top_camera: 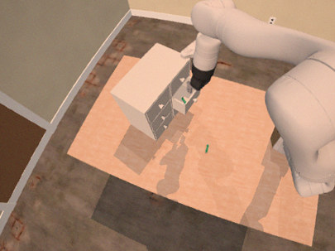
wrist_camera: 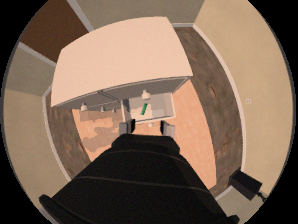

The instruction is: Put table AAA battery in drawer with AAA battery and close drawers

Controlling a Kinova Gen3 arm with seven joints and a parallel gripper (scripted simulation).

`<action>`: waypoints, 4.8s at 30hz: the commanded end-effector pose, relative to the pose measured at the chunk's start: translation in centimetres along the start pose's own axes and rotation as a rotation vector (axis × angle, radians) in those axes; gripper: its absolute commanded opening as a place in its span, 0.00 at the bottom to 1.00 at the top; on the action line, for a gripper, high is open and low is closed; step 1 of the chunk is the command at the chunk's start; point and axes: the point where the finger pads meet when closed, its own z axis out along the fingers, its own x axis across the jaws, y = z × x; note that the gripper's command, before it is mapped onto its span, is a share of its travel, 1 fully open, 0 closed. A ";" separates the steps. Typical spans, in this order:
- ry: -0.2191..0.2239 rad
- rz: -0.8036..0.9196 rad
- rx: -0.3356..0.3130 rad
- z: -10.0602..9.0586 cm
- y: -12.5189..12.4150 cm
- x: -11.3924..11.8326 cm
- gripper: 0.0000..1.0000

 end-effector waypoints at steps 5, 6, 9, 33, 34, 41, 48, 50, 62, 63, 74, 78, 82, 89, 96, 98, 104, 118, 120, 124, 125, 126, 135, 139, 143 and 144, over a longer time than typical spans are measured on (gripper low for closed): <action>0.001 0.006 0.002 -0.1 0.0 0.0 1.00; 0.001 0.006 0.002 -0.1 0.0 0.0 1.00; 0.001 0.010 0.002 -0.1 0.0 0.0 1.00; 0.003 0.092 0.002 -0.4 0.2 0.1 1.00; 0.003 0.098 0.001 -0.4 0.3 0.1 1.00; 0.004 0.131 0.001 -0.6 0.4 0.1 1.00; 0.006 0.188 0.001 -0.8 0.5 0.2 1.00; 0.006 0.207 0.001 -0.8 0.6 0.2 1.00; 0.009 0.311 0.000 -1.2 0.9 0.2 1.00; 0.009 0.323 0.000 -1.3 1.0 0.3 1.00; 0.013 0.451 -0.001 -1.7 1.4 0.3 1.00; 0.014 0.494 -0.001 -1.9 1.5 0.4 1.00; 0.016 0.552 -0.002 -2.1 1.7 0.4 1.00; 0.018 0.662 -0.002 -2.5 2.0 0.5 1.00; 0.021 0.745 -0.003 -2.8 2.3 0.6 1.00; 0.022 0.780 -0.003 -2.9 2.4 0.6 1.00; 0.024 0.885 -0.004 -3.3 2.7 0.7 1.00; 0.030 1.109 -0.005 -4.1 3.4 0.8 1.00; 0.031 1.147 -0.006 -4.2 3.6 0.8 1.00; 0.034 1.225 -0.006 -4.5 3.8 0.9 1.00; 0.034 1.225 -0.006 -4.5 3.8 0.9 1.00; 0.034 1.225 -0.006 -4.5 3.8 0.9 1.00; 0.038 1.403 -0.007 -5.1 4.4 1.0 1.00; 0.040 1.482 -0.008 -5.4 4.6 1.1 1.00; 0.042 1.522 -0.008 -5.5 4.7 1.1 1.00; 0.042 1.542 -0.008 -5.6 4.8 1.1 1.00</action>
